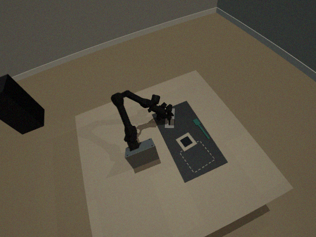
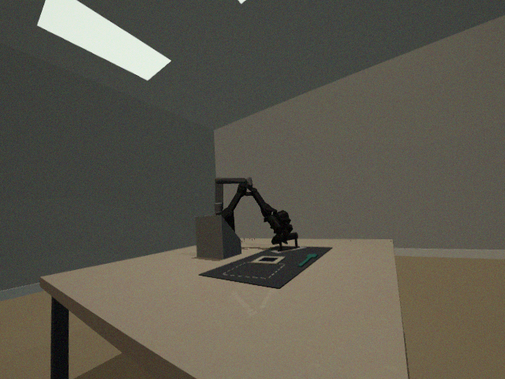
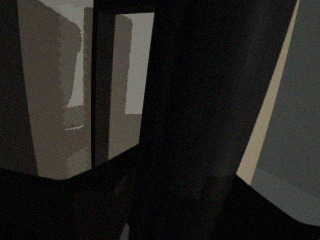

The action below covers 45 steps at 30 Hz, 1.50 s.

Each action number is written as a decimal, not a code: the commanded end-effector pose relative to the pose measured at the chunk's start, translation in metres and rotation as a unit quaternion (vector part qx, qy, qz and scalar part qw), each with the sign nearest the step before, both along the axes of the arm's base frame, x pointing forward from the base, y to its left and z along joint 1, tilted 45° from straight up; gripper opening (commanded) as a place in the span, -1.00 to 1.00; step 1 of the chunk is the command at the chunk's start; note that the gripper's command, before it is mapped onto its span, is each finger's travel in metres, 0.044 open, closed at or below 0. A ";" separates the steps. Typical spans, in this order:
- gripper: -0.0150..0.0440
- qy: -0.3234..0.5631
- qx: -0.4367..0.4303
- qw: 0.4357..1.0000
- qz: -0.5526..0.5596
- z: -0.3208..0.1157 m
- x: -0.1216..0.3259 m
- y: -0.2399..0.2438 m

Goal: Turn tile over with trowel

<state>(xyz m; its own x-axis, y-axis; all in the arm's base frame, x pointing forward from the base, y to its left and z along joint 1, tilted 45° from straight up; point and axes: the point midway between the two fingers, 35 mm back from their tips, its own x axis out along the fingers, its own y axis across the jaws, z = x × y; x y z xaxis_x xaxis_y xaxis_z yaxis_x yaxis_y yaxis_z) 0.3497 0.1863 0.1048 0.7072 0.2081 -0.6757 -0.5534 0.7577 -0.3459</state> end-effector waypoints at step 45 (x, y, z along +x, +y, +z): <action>-0.49 -0.086 0.043 0.990 0.103 -0.010 0.031 -0.066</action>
